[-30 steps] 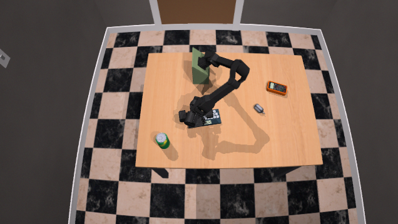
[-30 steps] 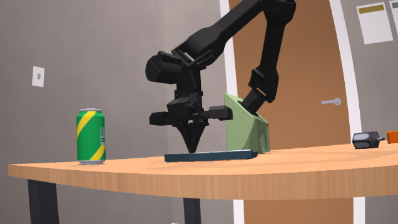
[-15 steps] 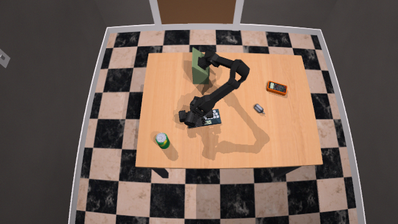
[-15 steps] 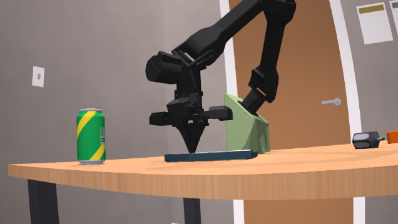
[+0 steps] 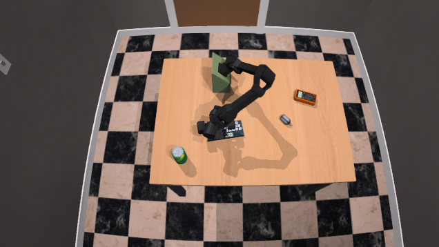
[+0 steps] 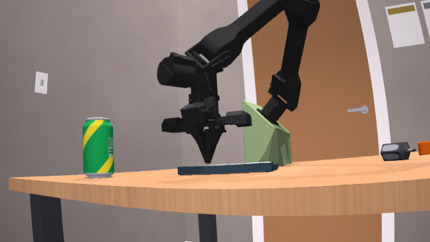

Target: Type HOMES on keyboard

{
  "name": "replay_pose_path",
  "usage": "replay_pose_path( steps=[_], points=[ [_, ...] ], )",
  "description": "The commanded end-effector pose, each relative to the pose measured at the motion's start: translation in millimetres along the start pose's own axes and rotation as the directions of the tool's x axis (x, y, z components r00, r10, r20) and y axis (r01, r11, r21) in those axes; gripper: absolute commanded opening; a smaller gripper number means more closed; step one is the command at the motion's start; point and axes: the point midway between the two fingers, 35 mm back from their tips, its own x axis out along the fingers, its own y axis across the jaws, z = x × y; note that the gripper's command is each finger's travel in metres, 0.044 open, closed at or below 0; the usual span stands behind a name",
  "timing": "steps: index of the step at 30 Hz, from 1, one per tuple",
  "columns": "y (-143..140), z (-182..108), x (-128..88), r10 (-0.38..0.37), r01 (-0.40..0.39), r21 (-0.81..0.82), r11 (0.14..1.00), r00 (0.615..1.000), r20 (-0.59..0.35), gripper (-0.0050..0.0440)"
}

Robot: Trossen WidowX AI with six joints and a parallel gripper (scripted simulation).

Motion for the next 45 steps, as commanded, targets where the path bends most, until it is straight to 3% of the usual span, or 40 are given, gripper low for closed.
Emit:
replay_pose_path(
  steps=[1,3,17,21,45],
  points=[
    [0,10,-24,-0.018,0.018,-0.024,1.0,0.999,0.027,-0.005],
    [0,9,-34,-0.018,0.018,-0.025,1.0,0.999,0.027,-0.005],
    [22,5,-29,-0.005,0.005,-0.012,1.0,1.0,0.018,-0.005],
    [19,1,-11,0.003,-0.003,0.003,1.0,1.0,0.005,-0.005],
    [19,4,5,-0.003,0.003,-0.007,1.0,1.0,0.013,-0.005]
  ],
)
